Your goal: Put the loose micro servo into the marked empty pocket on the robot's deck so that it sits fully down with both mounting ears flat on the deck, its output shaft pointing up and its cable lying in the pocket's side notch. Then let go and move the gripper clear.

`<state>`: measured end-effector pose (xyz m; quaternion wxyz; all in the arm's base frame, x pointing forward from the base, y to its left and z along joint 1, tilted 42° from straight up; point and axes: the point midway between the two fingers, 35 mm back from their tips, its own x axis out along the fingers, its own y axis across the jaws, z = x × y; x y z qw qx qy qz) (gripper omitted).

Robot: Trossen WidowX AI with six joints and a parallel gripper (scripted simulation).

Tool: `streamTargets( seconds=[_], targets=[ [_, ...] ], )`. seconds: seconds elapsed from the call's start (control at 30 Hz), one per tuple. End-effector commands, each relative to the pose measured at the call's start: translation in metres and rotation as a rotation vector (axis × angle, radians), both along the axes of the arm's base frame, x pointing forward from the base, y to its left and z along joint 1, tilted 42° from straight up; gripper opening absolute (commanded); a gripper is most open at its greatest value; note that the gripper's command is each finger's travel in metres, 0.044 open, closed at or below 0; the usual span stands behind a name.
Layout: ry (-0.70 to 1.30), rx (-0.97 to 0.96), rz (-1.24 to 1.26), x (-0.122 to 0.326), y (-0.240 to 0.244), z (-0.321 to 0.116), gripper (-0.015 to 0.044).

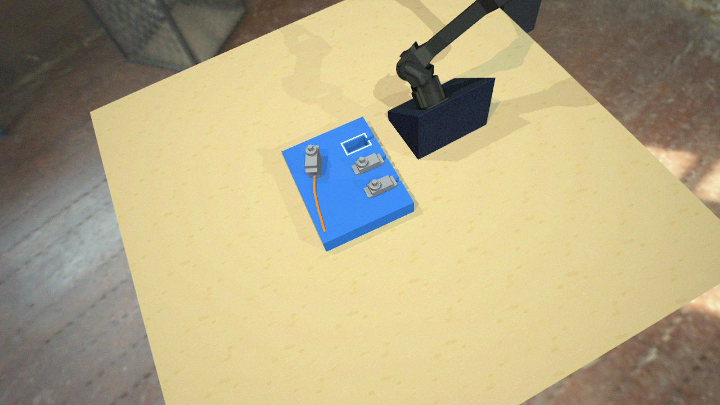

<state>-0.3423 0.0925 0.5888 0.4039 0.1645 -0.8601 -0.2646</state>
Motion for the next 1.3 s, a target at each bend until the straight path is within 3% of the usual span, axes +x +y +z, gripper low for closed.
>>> streamTargets(
  seconds=[0.0, 1.27],
  targets=[
    [0.043, 0.008, 0.02, 0.016, -0.014, 0.012, 0.044],
    [0.419, 0.04, 0.169, 0.162, -0.107, 0.075, 0.044]
  ],
)
